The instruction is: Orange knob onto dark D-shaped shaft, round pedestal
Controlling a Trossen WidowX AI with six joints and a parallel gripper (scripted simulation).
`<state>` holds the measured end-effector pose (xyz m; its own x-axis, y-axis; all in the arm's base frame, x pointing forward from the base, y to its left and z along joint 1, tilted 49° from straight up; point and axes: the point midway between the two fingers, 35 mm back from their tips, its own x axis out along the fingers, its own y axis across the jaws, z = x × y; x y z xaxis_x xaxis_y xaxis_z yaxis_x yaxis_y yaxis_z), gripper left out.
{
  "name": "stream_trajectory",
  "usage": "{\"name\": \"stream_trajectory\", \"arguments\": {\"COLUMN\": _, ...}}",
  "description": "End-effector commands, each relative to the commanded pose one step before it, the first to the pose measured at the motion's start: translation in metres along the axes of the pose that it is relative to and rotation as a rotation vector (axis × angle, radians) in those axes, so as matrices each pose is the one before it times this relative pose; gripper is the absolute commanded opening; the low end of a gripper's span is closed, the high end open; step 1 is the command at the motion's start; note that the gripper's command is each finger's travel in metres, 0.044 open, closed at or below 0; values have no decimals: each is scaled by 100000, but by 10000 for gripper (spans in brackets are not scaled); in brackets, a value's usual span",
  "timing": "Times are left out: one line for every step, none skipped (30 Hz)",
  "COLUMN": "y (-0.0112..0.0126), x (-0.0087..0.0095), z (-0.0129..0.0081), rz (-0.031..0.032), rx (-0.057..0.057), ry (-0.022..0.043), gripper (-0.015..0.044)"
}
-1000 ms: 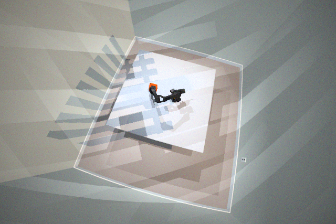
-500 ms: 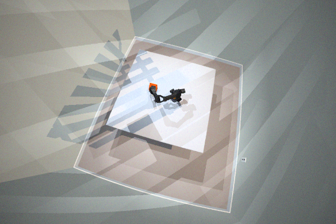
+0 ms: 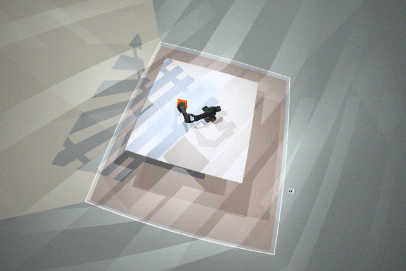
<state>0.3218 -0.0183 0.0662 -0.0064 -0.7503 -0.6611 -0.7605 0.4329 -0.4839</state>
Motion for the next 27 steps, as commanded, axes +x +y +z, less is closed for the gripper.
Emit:
{"name": "stream_trajectory", "arguments": {"y": -73, "x": 119, "z": -35, "rz": -432, "rx": -291, "ry": 59, "gripper": 0}}
{"name": "stream_trajectory", "arguments": {"y": 2, "x": 51, "z": -7, "rz": -2, "rx": 0, "ry": 2, "gripper": 0}}
{"name": "stream_trajectory", "arguments": {"y": 0, "x": -32, "z": 0, "rz": 1, "rx": 0, "ry": -1, "gripper": 0}}
{"name": "stream_trajectory", "arguments": {"y": 0, "x": 0, "z": 0, "rz": 0, "rx": 0, "ry": 0, "gripper": 0}}
{"name": "stream_trajectory", "arguments": {"y": 0, "x": 0, "z": 0, "rz": 0, "rx": 0, "ry": 0, "gripper": 0}}
{"name": "stream_trajectory", "arguments": {"y": 0, "x": 0, "z": 0, "rz": 0, "rx": 0, "ry": 0, "gripper": 0}}
{"name": "stream_trajectory", "arguments": {"y": 0, "x": 0, "z": 0, "rz": 0, "rx": 0, "ry": 0, "gripper": 0}}
{"name": "stream_trajectory", "arguments": {"y": 26, "x": -103, "z": -17, "rz": 5, "rx": -3, "ry": -2, "gripper": 0}}
{"name": "stream_trajectory", "arguments": {"y": 34, "x": -150, "z": -28, "rz": 7, "rx": -4, "ry": -3, "gripper": 0}}
{"name": "stream_trajectory", "arguments": {"y": 6, "x": -48, "z": -13, "rz": 2, "rx": -1, "ry": -1, "gripper": 0}}
{"name": "stream_trajectory", "arguments": {"y": 4, "x": -48, "z": -10, "rz": 2, "rx": -1, "ry": -1, "gripper": 0}}
{"name": "stream_trajectory", "arguments": {"y": -10, "x": -52, "z": 10, "rz": 1, "rx": 0, "ry": -2, "gripper": 0}}
{"name": "stream_trajectory", "arguments": {"y": -19, "x": -51, "z": 30, "rz": 1, "rx": 1, "ry": -3, "gripper": 0}}
{"name": "stream_trajectory", "arguments": {"y": 0, "x": -6, "z": 0, "rz": 0, "rx": -873, "ry": 0, "gripper": 0}}
{"name": "stream_trajectory", "arguments": {"y": -1, "x": -10, "z": 1, "rz": 0, "rx": -1661, "ry": 0, "gripper": 0}}
{"name": "stream_trajectory", "arguments": {"y": -2, "x": -14, "z": 5, "rz": 1, "rx": -2813, "ry": 0, "gripper": 0}}
{"name": "stream_trajectory", "arguments": {"y": -4, "x": -20, "z": 10, "rz": 1, "rx": -3213, "ry": -1, "gripper": 0}}
{"name": "stream_trajectory", "arguments": {"y": -6, "x": -26, "z": 21, "rz": 1, "rx": -3853, "ry": -1, "gripper": 0}}
{"name": "stream_trajectory", "arguments": {"y": -12, "x": -29, "z": 39, "rz": 1, "rx": -4364, "ry": -2, "gripper": 0}}
{"name": "stream_trajectory", "arguments": {"y": -18, "x": -20, "z": 54, "rz": 0, "rx": -3108, "ry": -3, "gripper": 0}}
{"name": "stream_trajectory", "arguments": {"y": -23, "x": -5, "z": 59, "rz": -1, "rx": -1054, "ry": -3, "gripper": 0}}
{"name": "stream_trajectory", "arguments": {"y": -24, "x": 3, "z": 46, "rz": -1, "rx": 2, "ry": -2, "gripper": 0}}
{"name": "stream_trajectory", "arguments": {"y": -36, "x": 1, "z": 40, "rz": -2, "rx": 3, "ry": -2, "gripper": 0}}
{"name": "stream_trajectory", "arguments": {"y": -24, "x": 0, "z": 7, "rz": -1, "rx": 1, "ry": 0, "gripper": 0}}
{"name": "stream_trajectory", "arguments": {"y": -23, "x": -3, "z": -6, "rz": -1, "rx": 1, "ry": 0, "gripper": 0}}
{"name": "stream_trajectory", "arguments": {"y": -23, "x": -7, "z": -18, "rz": -1, "rx": 0, "ry": 1, "gripper": 0}}
{"name": "stream_trajectory", "arguments": {"y": -17, "x": -2, "z": -21, "rz": -1, "rx": 0, "ry": 1, "gripper": 0}}
